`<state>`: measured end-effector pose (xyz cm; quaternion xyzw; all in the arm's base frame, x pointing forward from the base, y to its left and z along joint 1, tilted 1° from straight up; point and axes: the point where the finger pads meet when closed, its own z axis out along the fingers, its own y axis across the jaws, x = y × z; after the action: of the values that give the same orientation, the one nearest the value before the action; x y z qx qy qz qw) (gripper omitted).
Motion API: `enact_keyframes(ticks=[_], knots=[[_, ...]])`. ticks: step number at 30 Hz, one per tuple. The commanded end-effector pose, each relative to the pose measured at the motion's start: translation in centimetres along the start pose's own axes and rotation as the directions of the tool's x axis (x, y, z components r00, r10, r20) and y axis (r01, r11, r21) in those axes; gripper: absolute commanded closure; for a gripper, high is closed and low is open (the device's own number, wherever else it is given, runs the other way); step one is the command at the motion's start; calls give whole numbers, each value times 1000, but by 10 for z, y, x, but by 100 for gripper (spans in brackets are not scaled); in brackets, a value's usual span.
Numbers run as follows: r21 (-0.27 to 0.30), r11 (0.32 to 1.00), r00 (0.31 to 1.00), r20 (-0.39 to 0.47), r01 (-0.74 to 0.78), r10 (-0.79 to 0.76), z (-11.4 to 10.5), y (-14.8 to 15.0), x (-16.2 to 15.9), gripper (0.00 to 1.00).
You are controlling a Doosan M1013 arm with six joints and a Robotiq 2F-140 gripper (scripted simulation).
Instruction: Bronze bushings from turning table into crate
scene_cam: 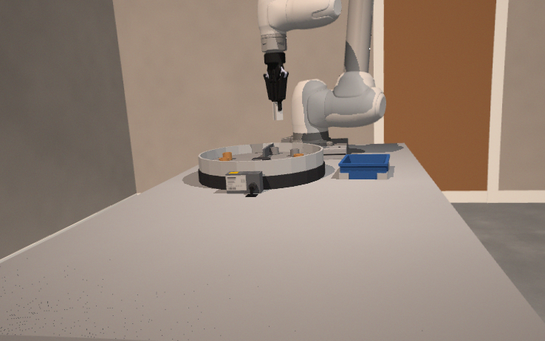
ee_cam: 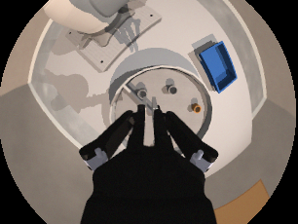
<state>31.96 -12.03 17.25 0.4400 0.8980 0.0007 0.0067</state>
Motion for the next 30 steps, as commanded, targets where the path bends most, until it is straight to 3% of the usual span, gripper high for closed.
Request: enact_keyframes(ticks=[1, 30], knots=[[0, 1000, 1000, 0, 0, 0, 0, 0, 0, 93], [0, 1000, 1000, 0, 0, 0, 0, 0, 0, 91]])
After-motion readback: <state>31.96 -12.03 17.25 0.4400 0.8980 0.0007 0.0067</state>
